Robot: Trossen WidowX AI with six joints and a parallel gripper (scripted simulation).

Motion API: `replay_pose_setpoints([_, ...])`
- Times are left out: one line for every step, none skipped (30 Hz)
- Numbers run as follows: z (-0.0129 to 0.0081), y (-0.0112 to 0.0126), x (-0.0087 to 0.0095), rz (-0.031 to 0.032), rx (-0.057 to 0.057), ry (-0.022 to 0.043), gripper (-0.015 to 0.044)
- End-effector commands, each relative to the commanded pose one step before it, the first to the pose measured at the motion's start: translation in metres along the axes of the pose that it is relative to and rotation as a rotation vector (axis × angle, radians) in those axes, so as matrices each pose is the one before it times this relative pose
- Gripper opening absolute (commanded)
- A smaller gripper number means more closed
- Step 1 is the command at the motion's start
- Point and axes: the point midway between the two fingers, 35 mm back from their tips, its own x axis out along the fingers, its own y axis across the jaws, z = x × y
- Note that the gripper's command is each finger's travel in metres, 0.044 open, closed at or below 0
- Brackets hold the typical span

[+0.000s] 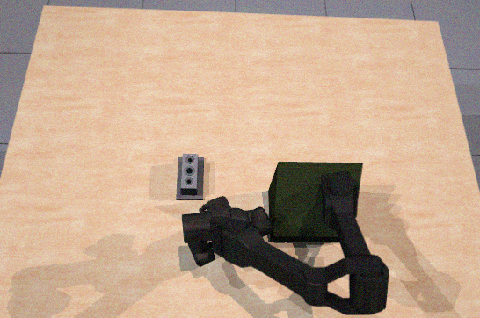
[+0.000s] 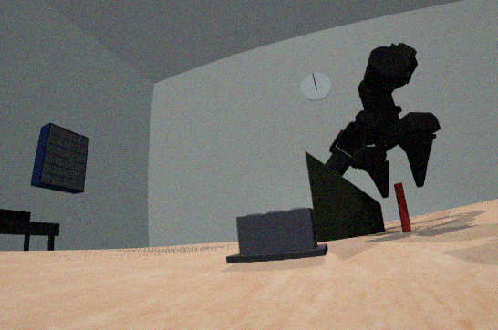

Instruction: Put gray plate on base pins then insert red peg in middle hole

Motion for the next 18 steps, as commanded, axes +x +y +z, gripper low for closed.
replay_pose_setpoints([0.00066,-0.00354,0.00866,-0.00727,0.013,0.00114,0.044])
replay_pose_setpoints([-0.0001,-0.00008,0.00155,0.00014,0.0001,0.00024,0.044])
replay_pose_setpoints([-0.0001,-0.00009,0.00153,0.00019,0.0001,0.00028,0.044])
replay_pose_setpoints([-0.00011,-0.00009,0.00153,0.0002,0.0001,0.0003,0.044])
replay_pose_setpoints([-0.00012,-0.0001,0.00152,0.0002,0.0002,0.00032,0.044])
replay_pose_setpoints([-0.00013,-0.00011,0.00154,0.00021,0.0002,0.00034,0.044])
replay_pose_setpoints([-0.00014,-0.00012,0.00154,0.00022,0.0002,0.00036,0.044])
replay_pose_setpoints([-0.00015,-0.00013,0.00153,0.00022,0.0002,0.00039,0.044])
replay_pose_setpoints([-0.00016,-0.00014,0.00151,0.00023,0.0002,0.0004,0.044])
replay_pose_setpoints([-0.00013,-0.00011,0.00117,0.00018,0.0001,0.00033,0.044])
replay_pose_setpoints([-0.00008,-0.00007,0.0007,0.00011,0.0001,0.0002,0.044])
replay_pose_setpoints([-0.00003,-0.00002,0.00023,0.00004,0.0,0.00007,0.044])
replay_pose_setpoints([0.0,0.0,0.0,0.0,0.0,0.0,0.0414])
replay_pose_setpoints([0.0,0.0,0.0,0.0,0.0,0.0,0.0387])
replay_pose_setpoints([0.0,0.0,0.0,0.0,0.0,0.0,0.0361])
replay_pose_setpoints([0.0,0.0,0.0,0.0,0.0,0.0,0.0335])
replay_pose_setpoints([0.0,0.0,0.0,0.0,0.0,0.0,0.0309])
replay_pose_setpoints([0.0,0.0,0.0,0.0,0.0,0.0,0.0282])
